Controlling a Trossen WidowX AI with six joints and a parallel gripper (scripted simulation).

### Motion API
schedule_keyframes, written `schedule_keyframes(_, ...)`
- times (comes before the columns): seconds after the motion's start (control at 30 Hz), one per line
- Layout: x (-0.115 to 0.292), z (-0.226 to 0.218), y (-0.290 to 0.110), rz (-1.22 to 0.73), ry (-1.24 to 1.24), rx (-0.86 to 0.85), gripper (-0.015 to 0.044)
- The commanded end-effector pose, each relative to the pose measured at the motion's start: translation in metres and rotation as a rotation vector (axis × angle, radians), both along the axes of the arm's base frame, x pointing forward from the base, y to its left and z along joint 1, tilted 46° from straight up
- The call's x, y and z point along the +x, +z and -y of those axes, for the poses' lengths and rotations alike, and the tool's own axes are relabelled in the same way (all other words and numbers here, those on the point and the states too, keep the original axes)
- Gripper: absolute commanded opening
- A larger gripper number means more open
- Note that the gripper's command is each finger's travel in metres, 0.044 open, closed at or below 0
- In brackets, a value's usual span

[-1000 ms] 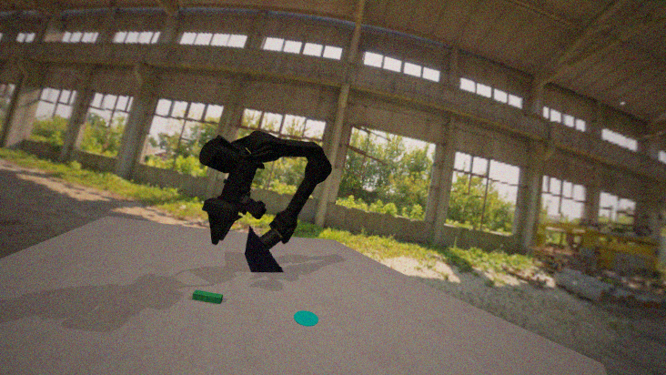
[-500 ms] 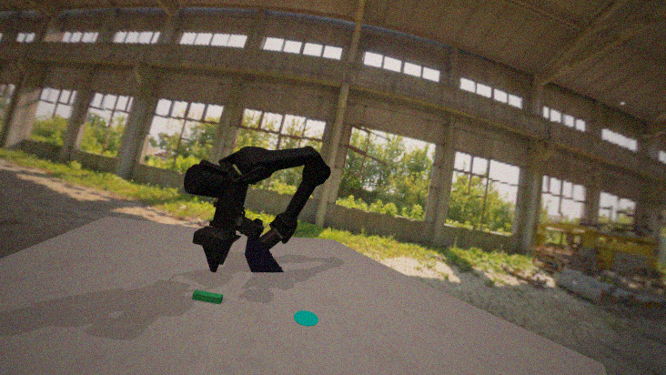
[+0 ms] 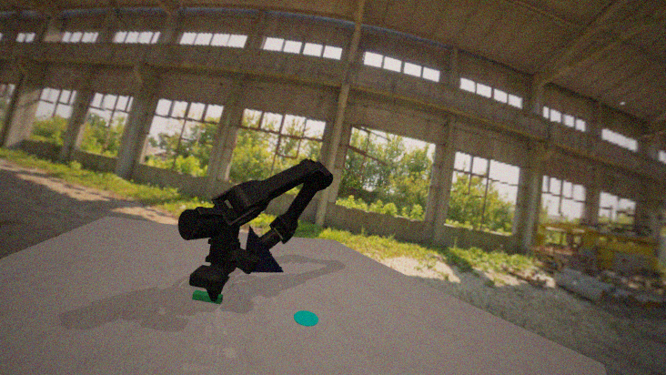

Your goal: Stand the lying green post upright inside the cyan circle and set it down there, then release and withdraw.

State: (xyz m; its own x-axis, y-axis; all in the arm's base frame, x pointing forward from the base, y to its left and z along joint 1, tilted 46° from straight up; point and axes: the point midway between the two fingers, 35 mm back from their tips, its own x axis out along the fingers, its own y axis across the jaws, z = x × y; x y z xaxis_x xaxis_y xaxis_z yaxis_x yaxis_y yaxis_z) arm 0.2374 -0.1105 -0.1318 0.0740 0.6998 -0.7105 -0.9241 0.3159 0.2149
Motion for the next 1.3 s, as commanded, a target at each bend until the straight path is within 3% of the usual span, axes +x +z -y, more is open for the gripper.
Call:
schedule_keyframes(0.0,-0.002,-0.004,-0.001,-0.007,-0.004,0.008,0.0023)
schedule_keyframes(1.27,-0.007,0.069,0.068,-0.009,-0.005,0.003,0.0023)
